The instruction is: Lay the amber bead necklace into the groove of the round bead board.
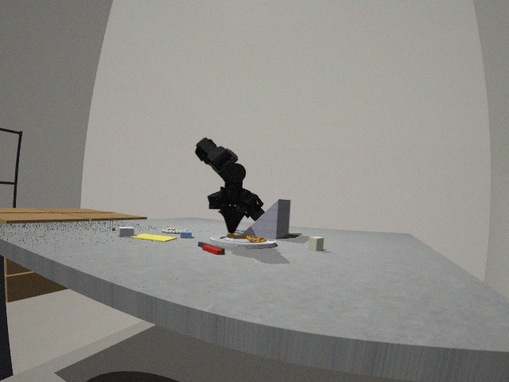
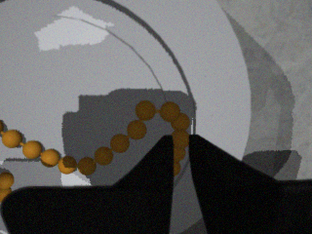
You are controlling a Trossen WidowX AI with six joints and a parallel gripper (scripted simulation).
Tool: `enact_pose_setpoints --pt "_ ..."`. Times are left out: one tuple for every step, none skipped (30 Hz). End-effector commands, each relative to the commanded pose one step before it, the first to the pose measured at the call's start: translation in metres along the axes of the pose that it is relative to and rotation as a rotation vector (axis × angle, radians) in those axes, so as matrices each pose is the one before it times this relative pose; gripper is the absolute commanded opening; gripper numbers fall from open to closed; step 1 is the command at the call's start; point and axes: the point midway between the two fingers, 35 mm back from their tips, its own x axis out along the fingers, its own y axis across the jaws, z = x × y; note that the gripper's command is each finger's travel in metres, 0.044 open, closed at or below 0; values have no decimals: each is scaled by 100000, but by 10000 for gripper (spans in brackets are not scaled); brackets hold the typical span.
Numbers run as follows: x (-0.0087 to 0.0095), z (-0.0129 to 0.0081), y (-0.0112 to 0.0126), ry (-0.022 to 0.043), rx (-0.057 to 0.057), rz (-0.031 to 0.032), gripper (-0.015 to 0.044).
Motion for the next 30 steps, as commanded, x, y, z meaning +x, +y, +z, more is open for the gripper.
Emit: enact_pose_setpoints --pt "782 68 -232 10 437 -826 0" --pt "0 0 0 0 0 0 0" --pt "0 0 0 0 0 0 0" --pt "0 0 0 0 0 0 0" --pt "0 0 0 0 0 0 0" --pt "0 0 0 0 0 0 0" --pt "-258 -5 152 65 267 601 26" --pt "0 0 0 0 0 0 53" --pt "0 0 0 0 0 0 79" --pt "0 0 0 0 0 0 105" --pt "0 0 0 0 0 0 131" --pt "0 0 0 0 0 0 157" --pt "0 0 0 0 0 0 184" --pt "0 0 0 0 0 0 210" --pt "0 0 0 0 0 0 236" --pt "0 0 0 0 0 0 263" --pt "0 0 0 0 0 0 289" --pt "0 0 0 0 0 0 315" --pt "-48 0 -7 -1 -16 -30 341" --pt "-145 1 -21 -3 -47 -91 368" --pt "-242 1 -37 -7 -77 -153 394" --pt "-243 0 -39 -10 -77 -156 420" --pt "536 -33 47 93 -181 151 440" --pt "-128 0 3 -16 21 -46 440" --pt "-215 -1 3 -29 36 -79 440" --pt "-215 -1 2 -31 36 -81 440" --pt "-129 -1 0 -19 22 -50 440" --pt "-43 0 0 -7 7 -17 440" --pt "0 0 0 0 0 0 440" --pt "0 0 0 0 0 0 440"
